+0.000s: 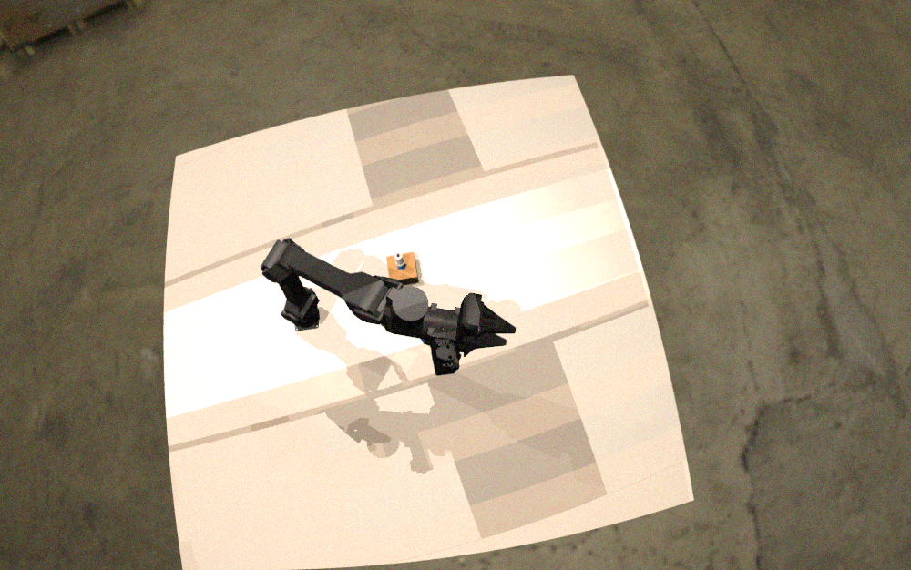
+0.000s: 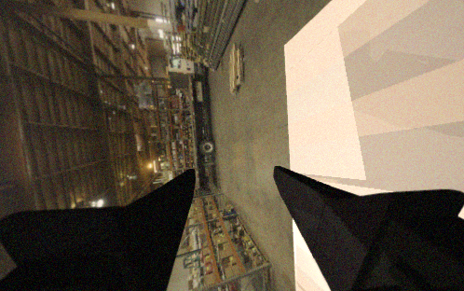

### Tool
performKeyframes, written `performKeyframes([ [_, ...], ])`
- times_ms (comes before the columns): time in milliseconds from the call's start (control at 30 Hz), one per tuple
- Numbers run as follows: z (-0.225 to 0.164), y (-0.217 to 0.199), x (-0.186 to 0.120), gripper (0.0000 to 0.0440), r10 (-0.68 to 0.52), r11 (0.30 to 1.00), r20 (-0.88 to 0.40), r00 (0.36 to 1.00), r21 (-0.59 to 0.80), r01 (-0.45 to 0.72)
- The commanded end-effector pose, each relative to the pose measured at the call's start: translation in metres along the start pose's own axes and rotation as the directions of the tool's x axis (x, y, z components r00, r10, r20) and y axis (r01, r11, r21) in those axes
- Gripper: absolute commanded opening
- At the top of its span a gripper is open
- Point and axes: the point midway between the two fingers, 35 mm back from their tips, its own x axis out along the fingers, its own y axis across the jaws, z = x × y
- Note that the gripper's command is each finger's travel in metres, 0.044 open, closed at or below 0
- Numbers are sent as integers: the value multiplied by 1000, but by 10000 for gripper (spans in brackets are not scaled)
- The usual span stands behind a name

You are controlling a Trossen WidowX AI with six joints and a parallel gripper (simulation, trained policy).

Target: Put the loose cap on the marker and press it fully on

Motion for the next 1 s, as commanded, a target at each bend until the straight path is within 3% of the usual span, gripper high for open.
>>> performKeyframes([
  [0,-8,-10,0,314,-50,999,-12,999,7,50],
  [967,-52,-92,-8,320,-410,907,-87,908,63,416],
])
